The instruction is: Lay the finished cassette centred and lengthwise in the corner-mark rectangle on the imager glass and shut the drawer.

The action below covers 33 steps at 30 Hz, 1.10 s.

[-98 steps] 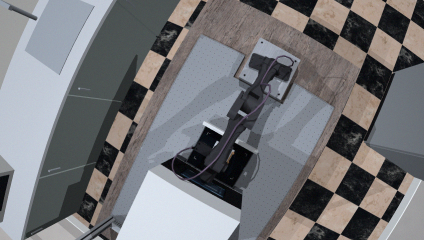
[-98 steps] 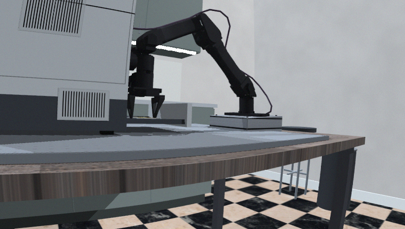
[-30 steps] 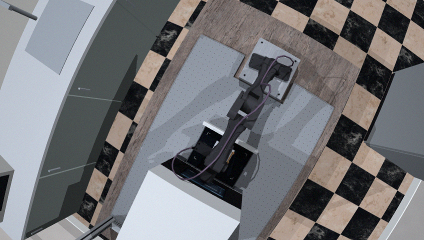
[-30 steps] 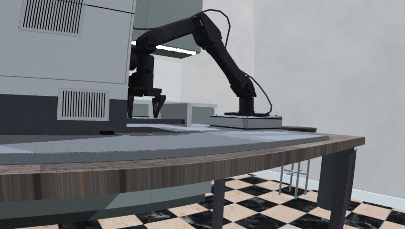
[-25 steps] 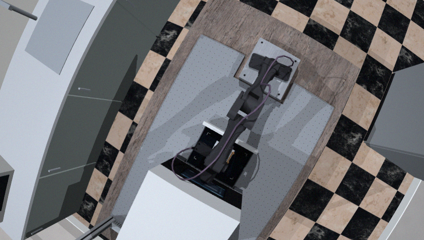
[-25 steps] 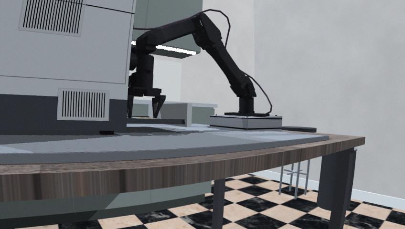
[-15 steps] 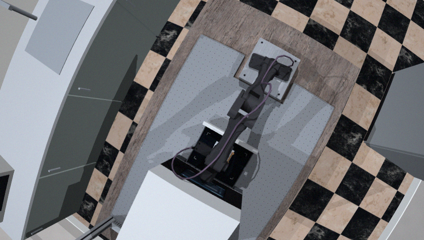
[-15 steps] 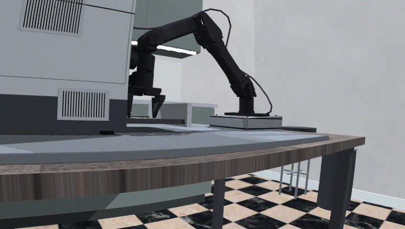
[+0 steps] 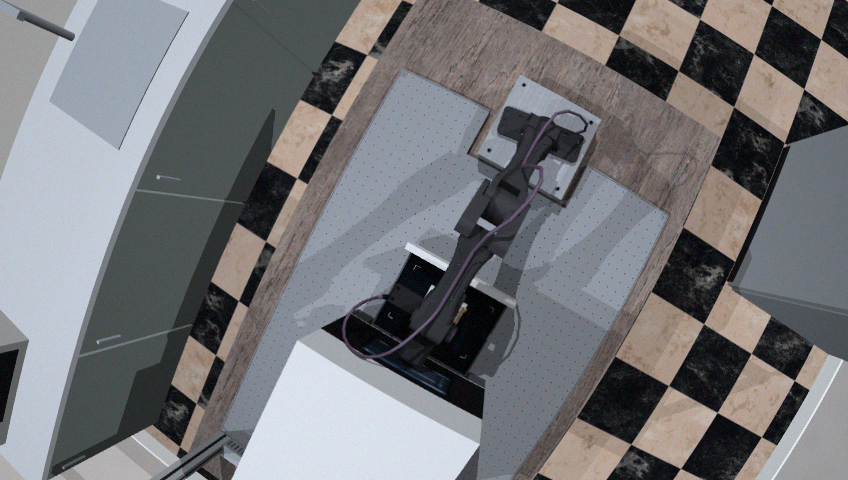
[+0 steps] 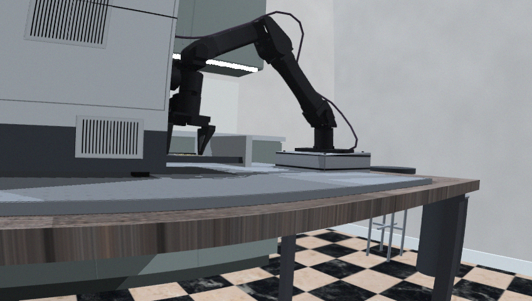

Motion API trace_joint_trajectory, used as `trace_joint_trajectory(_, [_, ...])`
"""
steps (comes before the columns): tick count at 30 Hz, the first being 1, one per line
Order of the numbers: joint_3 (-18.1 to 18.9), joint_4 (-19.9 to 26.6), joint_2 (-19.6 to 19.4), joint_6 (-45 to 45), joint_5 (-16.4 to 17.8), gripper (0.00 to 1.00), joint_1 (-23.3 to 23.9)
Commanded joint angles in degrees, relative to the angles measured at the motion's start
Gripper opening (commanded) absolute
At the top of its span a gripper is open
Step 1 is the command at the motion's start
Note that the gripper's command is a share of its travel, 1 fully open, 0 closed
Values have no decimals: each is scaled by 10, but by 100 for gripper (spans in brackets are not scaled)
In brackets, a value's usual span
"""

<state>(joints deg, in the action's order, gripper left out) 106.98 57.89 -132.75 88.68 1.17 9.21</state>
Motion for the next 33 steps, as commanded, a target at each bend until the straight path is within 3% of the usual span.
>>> trace_joint_trajectory(1, [5, -20, 16, 3, -3, 91, -6])
trace_joint_trajectory(5, [20, -19, -1, 3, -4, 91, -6])
trace_joint_trajectory(24, [35, 4, -1, 3, -4, 91, -6])
trace_joint_trajectory(27, [10, 4, 12, 3, -4, 91, -6])
trace_joint_trajectory(33, [2, -10, 14, 3, -4, 91, -6])
